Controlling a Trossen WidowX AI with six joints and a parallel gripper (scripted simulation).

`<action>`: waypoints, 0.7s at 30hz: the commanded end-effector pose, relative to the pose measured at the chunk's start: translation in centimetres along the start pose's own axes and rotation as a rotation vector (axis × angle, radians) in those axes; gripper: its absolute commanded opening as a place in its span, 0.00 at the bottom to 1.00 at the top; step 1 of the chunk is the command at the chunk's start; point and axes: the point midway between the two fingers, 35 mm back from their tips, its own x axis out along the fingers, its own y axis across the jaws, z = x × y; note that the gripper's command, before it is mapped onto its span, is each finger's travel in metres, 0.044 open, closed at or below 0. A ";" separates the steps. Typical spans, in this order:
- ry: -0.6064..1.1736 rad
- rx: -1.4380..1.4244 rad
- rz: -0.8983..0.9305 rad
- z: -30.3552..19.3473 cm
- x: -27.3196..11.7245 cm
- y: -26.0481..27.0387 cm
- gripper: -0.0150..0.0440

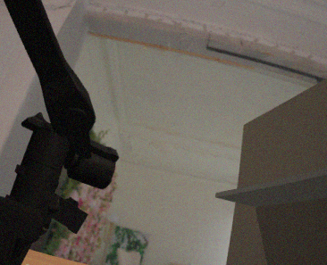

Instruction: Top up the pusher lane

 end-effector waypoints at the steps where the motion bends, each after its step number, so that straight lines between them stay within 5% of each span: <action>1: 0.000 -0.009 -0.004 -0.1 0.6 0.0 1.00; 21: 0.000 -0.009 -0.006 -0.2 3.5 -0.1 1.00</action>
